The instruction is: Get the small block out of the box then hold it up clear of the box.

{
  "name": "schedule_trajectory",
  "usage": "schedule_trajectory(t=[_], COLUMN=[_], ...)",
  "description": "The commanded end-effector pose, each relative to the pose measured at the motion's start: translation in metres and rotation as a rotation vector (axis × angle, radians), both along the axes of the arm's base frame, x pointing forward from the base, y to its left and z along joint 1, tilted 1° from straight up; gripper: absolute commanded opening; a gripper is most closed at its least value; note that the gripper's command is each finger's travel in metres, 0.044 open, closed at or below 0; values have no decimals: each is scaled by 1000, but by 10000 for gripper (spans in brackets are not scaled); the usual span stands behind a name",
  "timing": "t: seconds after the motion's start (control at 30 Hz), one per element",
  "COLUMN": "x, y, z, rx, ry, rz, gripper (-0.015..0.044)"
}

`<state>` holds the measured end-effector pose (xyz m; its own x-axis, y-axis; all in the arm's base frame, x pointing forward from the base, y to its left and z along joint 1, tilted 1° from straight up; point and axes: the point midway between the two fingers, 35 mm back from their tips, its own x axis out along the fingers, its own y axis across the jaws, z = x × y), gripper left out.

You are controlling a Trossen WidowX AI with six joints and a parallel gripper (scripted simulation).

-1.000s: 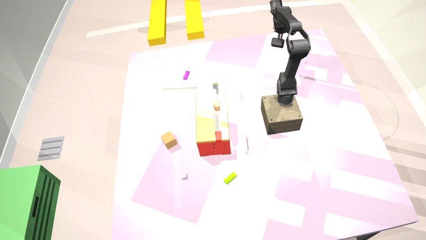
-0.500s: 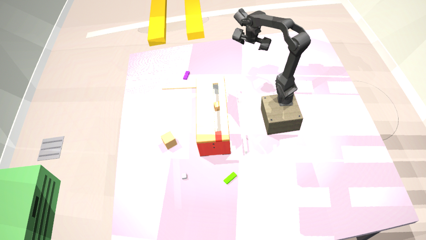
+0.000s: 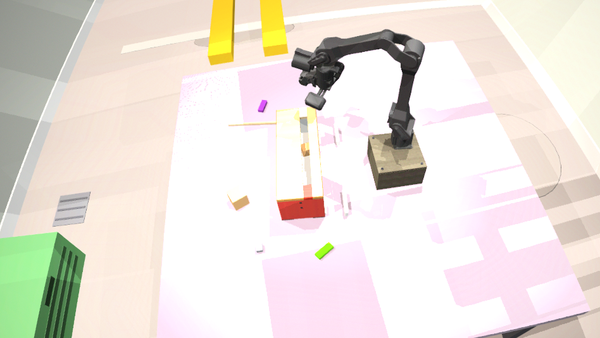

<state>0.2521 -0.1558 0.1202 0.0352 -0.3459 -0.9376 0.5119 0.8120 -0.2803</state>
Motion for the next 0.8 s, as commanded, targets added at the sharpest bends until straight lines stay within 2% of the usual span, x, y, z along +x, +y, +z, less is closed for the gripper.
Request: schedule_trajectory(t=[0.0,0.47,0.77], x=[25,25,24], y=[65,199,202], z=[-9,-25,-26], rx=[-4,-50,-51], ry=[241,720,733], rz=[660,1956,1987], gripper=[400,400,400])
